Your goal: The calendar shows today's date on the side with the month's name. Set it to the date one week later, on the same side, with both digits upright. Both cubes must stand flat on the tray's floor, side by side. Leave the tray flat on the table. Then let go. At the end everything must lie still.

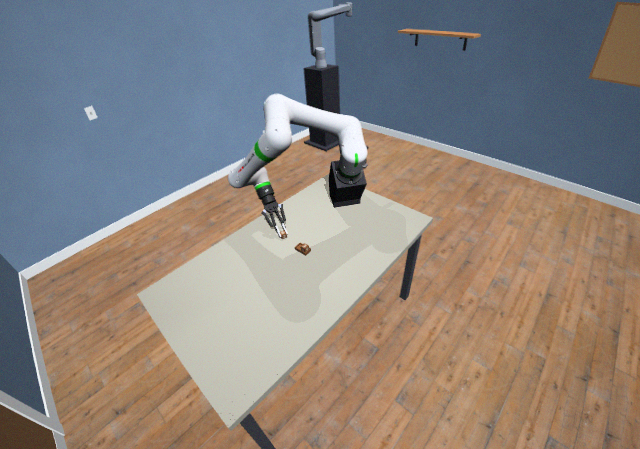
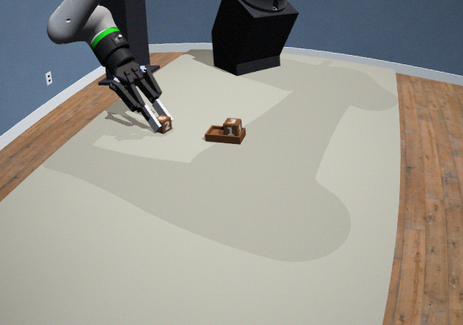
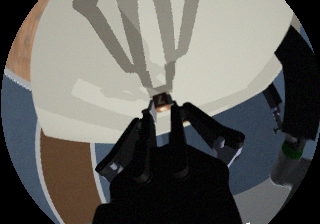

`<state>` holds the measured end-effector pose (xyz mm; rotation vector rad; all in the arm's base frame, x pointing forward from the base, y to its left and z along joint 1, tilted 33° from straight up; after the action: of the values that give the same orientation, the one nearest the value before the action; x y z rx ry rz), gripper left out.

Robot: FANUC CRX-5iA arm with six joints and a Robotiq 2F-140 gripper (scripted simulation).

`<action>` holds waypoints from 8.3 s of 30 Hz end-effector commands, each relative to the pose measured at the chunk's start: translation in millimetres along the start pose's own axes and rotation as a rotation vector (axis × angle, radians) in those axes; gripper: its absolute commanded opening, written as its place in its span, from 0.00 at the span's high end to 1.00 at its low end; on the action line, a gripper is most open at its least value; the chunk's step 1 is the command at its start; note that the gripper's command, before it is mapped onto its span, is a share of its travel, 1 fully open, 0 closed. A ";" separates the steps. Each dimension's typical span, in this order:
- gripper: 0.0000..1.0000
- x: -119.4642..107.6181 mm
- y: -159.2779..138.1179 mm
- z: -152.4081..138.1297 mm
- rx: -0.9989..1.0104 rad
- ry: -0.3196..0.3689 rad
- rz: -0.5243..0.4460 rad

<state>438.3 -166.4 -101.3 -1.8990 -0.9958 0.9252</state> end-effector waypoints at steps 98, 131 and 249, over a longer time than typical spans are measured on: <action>0.59 -43.9 -42.2 -11.4 0.000 0.000 0.000; 0.59 -42.2 -78.3 -20.8 0.005 -0.090 0.308; 0.00 -24.7 -125.1 -33.6 2.131 0.747 0.624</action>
<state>418.1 -150.0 26.9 -0.4595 0.9057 0.8055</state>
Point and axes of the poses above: the point where the finger pads meet when closed, its own x axis out along the fingers, its own z axis across the jaws, y = z × x, the point moved 8 cm from there along -x, back along the fingers, and after that the axes turned 15 degrees about -x, right-handed, at the moved point
